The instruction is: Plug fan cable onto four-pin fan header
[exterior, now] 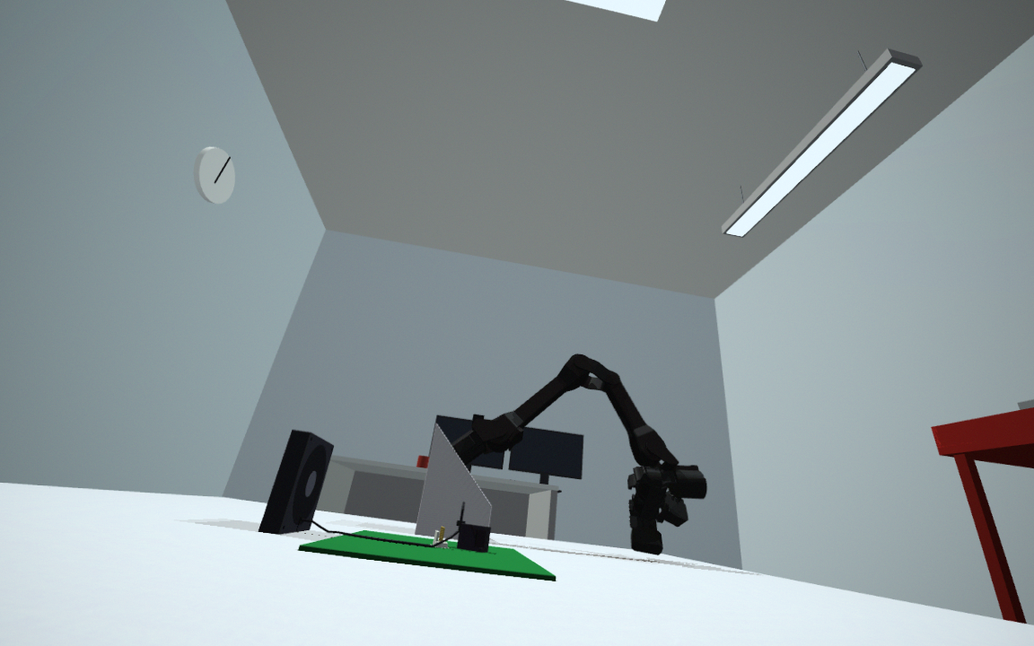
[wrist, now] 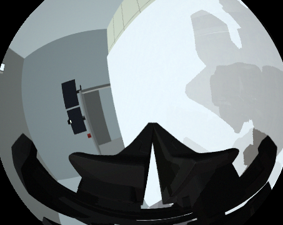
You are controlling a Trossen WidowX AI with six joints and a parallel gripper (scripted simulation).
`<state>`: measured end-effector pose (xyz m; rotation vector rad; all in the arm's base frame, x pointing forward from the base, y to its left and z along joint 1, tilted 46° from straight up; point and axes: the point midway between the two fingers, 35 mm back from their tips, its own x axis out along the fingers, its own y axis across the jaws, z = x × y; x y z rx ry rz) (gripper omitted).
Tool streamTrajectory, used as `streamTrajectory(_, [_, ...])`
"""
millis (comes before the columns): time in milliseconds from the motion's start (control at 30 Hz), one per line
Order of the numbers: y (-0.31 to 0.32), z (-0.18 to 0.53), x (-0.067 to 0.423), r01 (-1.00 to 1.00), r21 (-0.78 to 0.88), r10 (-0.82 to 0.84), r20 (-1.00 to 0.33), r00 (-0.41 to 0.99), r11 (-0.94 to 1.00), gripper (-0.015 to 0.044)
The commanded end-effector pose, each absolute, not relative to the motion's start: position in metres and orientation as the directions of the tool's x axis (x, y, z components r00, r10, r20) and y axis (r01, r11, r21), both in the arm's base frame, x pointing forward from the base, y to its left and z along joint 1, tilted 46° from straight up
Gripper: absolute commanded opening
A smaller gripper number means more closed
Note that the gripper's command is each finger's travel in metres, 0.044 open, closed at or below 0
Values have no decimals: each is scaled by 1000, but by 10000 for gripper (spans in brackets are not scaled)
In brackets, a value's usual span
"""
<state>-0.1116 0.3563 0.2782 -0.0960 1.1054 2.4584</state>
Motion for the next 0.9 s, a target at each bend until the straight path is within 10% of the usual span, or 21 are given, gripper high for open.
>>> streamTrajectory(0, [356, 278, -112, -420, 696, 364, -238, -900, -583, 26])
streamTrajectory(533, [376, 245, 46, -524, 846, 692, -322, -645, -95, 440])
streamTrajectory(867, [325, 167, 191, 10, 882, 816, -431, -386, 471, 440])
